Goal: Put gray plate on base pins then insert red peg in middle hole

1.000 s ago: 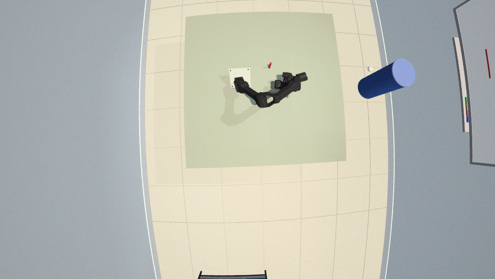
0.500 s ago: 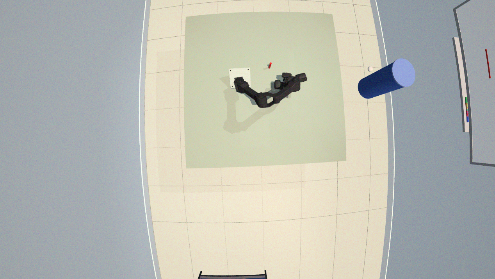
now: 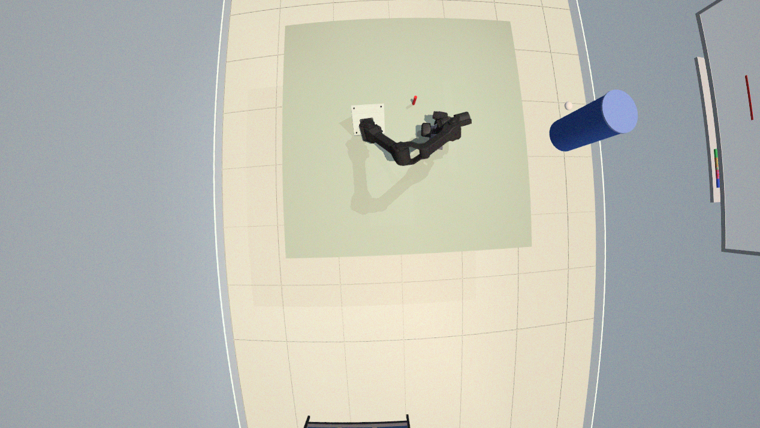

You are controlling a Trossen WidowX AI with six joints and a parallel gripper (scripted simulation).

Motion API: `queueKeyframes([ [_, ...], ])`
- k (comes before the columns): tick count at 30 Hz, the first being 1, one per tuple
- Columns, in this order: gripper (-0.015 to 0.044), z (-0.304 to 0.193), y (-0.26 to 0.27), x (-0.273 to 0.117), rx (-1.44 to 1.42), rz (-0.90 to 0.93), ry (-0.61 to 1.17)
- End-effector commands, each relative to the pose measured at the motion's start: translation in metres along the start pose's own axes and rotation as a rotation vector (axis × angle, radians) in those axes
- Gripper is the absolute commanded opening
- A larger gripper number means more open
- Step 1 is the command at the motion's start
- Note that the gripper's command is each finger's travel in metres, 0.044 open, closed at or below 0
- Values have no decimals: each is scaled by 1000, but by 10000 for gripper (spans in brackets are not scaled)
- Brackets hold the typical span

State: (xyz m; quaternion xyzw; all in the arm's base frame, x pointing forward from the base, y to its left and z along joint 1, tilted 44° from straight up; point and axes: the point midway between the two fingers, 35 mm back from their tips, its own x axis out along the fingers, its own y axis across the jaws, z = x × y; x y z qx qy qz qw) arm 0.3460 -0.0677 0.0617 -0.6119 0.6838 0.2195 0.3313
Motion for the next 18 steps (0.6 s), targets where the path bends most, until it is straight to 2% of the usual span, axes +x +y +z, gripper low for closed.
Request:
queueKeyframes([
  [1,440,0,0,-1,3,-1,0],
  [4,440,1,-2,-10,-5,-2,-1],
  [12,440,2,0,-115,-85,-17,5],
  [18,440,8,-1,-118,-32,-19,2],
])
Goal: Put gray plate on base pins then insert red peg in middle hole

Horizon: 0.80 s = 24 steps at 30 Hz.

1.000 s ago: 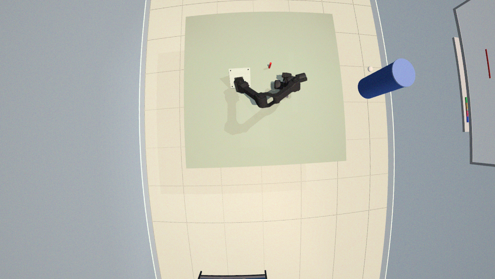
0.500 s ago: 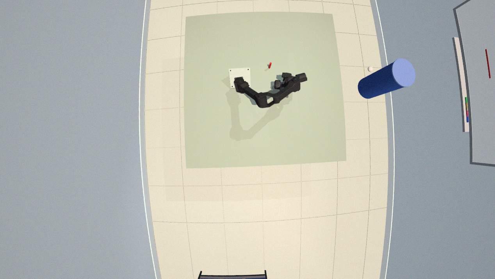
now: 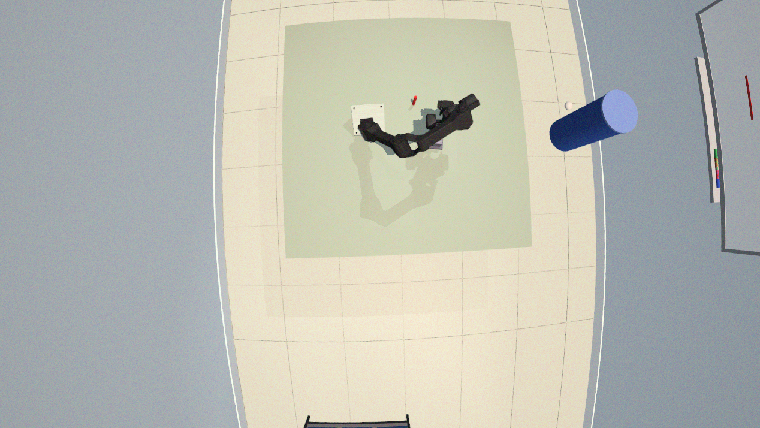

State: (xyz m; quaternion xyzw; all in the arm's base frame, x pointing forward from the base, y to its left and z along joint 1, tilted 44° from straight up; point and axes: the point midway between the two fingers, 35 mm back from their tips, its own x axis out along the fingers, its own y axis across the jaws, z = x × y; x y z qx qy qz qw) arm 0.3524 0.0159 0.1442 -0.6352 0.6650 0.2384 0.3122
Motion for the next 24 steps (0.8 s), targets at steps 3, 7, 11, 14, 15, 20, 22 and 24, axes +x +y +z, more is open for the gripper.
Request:
queueKeyframes([
  [3,440,23,7,-2,274,17,-6],
  [7,440,50,17,-4,604,23,-12],
  [11,440,76,29,-6,935,31,-14],
  [14,440,94,40,-7,1184,38,-12],
  [15,440,100,44,-7,1267,40,-11],
  [20,440,127,64,-7,1630,48,0],
  [22,440,134,70,-7,1732,49,4],
  [24,440,140,75,-7,1834,50,9],
])
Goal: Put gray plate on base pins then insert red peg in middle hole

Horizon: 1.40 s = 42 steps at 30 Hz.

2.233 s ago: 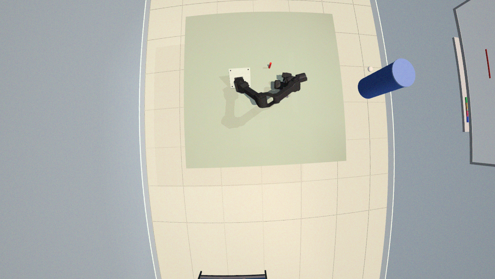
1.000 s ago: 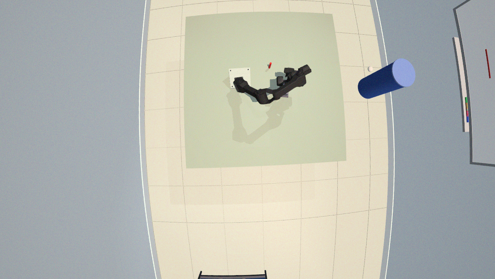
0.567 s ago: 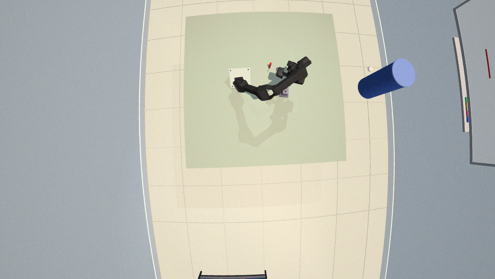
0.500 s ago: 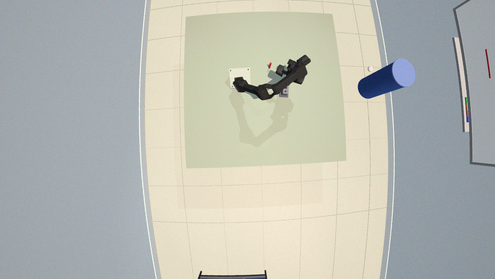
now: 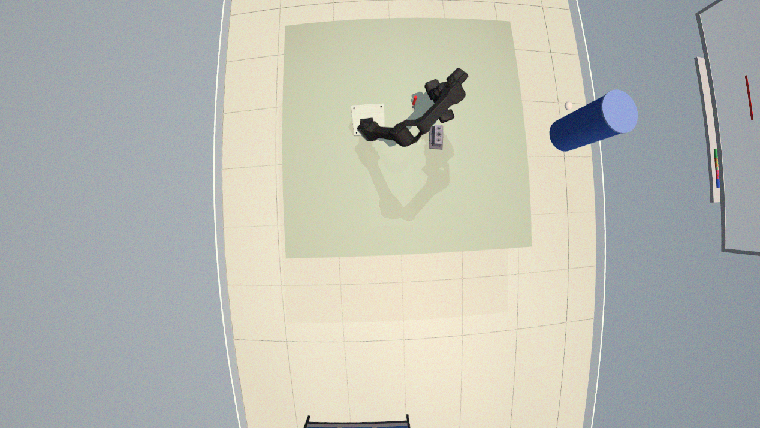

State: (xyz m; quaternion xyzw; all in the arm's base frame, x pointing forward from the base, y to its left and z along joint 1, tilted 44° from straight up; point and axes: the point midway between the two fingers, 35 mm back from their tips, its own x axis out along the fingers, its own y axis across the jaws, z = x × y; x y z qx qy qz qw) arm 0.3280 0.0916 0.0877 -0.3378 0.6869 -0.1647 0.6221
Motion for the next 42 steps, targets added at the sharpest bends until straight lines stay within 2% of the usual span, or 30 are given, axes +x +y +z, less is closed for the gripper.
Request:
queueKeyframes([
  [1,440,-21,64,7,689,-7,30],
  [16,440,-45,114,12,1437,-38,29],
  [32,440,-40,114,12,1447,-38,29],
  [37,440,-41,113,41,1448,-38,28],
  [42,440,-42,113,47,1448,-39,28],
])
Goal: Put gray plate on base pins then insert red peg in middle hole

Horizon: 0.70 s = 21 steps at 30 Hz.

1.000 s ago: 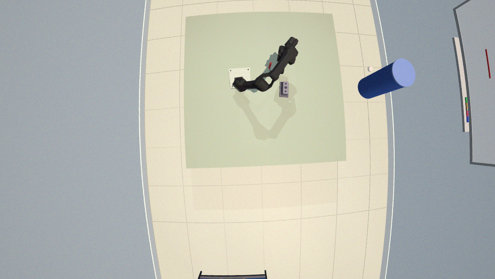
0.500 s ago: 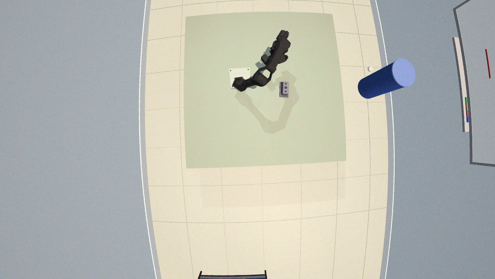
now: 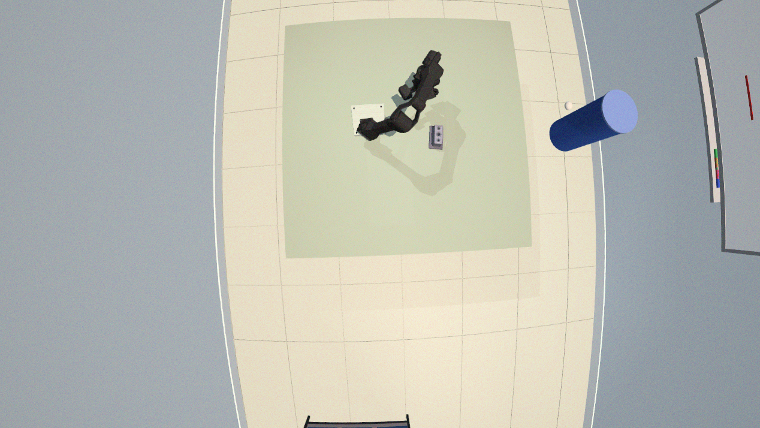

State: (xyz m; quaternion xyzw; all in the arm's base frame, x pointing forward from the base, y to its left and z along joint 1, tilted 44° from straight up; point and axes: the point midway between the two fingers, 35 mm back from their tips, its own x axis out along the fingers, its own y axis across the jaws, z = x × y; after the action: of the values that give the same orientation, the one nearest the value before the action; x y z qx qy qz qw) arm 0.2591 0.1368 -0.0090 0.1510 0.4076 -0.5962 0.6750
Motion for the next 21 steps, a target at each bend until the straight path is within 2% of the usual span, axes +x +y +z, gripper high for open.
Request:
queueKeyframes([
  [1,440,0,0,11,-5,6,-5],
  [21,440,0,1,42,-5,6,-5],
])
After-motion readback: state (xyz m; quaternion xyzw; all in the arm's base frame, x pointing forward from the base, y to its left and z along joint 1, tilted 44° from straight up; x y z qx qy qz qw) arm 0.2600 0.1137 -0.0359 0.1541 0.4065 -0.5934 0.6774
